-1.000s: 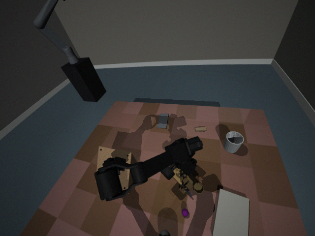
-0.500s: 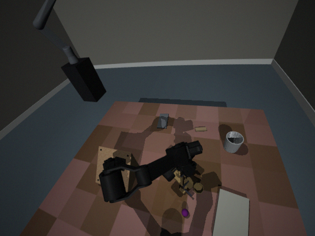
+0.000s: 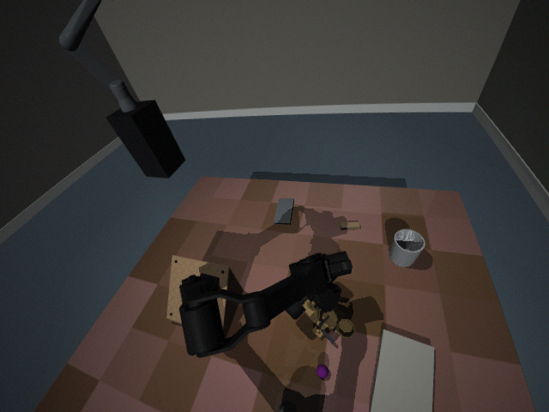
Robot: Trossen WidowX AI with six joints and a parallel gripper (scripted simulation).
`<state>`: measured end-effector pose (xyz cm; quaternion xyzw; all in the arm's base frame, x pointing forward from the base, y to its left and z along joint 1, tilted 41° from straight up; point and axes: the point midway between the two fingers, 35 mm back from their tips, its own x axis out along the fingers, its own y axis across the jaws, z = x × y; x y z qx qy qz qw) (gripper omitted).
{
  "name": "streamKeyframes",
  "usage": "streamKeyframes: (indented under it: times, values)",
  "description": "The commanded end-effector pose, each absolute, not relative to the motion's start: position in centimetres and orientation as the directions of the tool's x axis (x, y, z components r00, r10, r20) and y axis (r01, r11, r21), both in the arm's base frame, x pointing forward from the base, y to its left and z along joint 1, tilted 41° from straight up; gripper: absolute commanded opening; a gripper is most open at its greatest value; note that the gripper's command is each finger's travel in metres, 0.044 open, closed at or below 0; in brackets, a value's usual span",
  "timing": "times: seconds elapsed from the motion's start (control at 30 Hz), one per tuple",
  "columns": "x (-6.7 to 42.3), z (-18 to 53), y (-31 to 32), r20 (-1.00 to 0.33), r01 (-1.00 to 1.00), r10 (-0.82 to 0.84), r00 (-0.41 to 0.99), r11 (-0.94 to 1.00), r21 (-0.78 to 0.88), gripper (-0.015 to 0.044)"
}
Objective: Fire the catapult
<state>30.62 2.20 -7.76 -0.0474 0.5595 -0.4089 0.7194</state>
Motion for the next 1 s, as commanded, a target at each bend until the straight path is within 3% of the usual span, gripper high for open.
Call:
streamKeyframes:
  times: [0.0,0.27,0.47,0.6,0.77,0.97]
  values:
    - [30.7,-7.7,2.2,-0.767,0.536,-0.641,0.041,0.662,-0.524,0.0361]
    - [30.7,-7.7,2.2,-0.767,0.536,-0.641,0.041,0.662,-0.524,0.0151]
    - [30.7,-7.7,2.2,-0.767,0.536,-0.641,0.041,0.662,-0.524,0.0111]
    - [30.6,-4.8,4.8,-0.768,0.535,-0.64,0.04,0.663,-0.524,0.0006]
    - [30.4,-4.0,5.6,-0.767,0.539,-0.64,0.04,0.66,-0.523,0.0]
    - [30.1,-5.6,7.5,-0.77,0.677,-0.637,0.04,0.584,-0.448,0.0]
